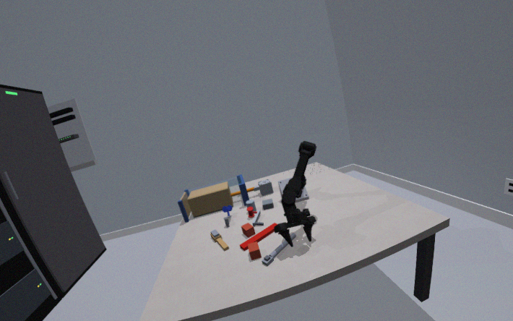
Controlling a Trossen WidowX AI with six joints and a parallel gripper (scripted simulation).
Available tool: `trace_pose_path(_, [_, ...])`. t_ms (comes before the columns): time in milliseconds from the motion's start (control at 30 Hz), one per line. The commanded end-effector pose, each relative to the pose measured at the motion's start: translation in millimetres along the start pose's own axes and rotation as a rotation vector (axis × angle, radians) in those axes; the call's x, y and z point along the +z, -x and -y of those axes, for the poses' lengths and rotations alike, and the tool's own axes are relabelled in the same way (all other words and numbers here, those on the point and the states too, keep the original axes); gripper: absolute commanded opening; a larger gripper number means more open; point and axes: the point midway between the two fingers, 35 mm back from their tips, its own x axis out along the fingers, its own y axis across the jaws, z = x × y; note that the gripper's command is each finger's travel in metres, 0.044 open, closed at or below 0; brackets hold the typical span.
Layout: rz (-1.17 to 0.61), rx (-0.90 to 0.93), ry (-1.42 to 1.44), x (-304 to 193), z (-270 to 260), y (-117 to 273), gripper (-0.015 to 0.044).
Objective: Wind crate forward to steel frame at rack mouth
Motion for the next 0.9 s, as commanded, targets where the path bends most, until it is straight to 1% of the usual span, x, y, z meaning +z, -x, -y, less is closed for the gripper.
trace_pose_path(0, [-0.117,-0.090,0.017,-29.3,39.3,15.5,0.0440])
trace_pose_path(167, [-0.287,-0.162,-0.001,-75.9,78.7,44.4,0.0440])
trace_pose_path(300, [-0.466,-0.161,-0.087,-133.8,98.9,78.0,0.0440])
trace_pose_path(400, [-0.577,-0.147,-0.174,-172.4,106.0,108.2,0.0440])
trace_pose_path(533, [-0.691,-0.099,-0.339,-219.6,101.5,151.9,0.0440])
trace_pose_path(633, [-0.741,-0.058,-0.495,-247.9,91.2,189.3,0.0440])
trace_pose_path(767, [-0.743,-0.019,-0.706,-269.0,74.3,233.7,0.0440])
trace_pose_path(867, [-0.737,-0.014,-0.741,-271.1,71.4,240.7,0.0440])
